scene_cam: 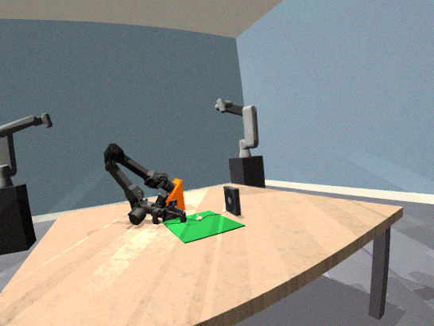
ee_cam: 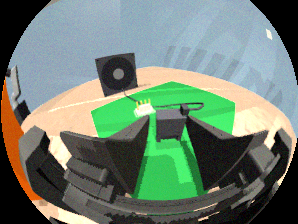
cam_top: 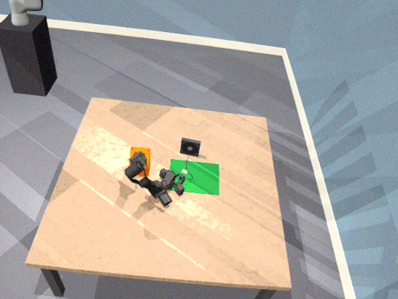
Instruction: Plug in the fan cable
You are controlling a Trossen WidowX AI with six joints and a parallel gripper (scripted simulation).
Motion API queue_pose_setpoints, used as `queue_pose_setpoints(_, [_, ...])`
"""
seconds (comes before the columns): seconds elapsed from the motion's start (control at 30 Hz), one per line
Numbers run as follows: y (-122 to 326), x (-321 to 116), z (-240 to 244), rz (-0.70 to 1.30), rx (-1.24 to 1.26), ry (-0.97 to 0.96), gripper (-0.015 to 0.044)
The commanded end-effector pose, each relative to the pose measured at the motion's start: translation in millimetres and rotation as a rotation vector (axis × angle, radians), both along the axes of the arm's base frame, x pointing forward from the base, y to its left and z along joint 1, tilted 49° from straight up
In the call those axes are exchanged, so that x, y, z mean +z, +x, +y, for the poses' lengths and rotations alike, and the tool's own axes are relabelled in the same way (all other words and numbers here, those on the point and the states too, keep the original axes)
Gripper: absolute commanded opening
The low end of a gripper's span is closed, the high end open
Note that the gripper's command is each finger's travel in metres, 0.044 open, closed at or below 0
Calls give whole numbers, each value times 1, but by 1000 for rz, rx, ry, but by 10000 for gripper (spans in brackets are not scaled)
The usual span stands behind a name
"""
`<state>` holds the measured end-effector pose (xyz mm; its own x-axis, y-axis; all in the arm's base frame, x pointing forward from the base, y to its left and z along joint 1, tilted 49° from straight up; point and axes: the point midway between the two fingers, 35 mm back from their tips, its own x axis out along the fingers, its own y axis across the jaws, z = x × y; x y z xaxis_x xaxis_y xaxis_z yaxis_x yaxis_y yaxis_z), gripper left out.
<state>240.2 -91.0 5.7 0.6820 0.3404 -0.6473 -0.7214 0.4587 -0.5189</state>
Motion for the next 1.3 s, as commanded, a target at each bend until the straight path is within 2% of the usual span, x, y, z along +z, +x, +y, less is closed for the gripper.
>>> queue_pose_setpoints(0.0, [-3,8,-4,-7,2,-10,205])
queue_pose_setpoints(1.07, [-59,85,0,-10,1,-12,205])
queue_pose_setpoints(1.27, [-61,82,5,47,0,12,205])
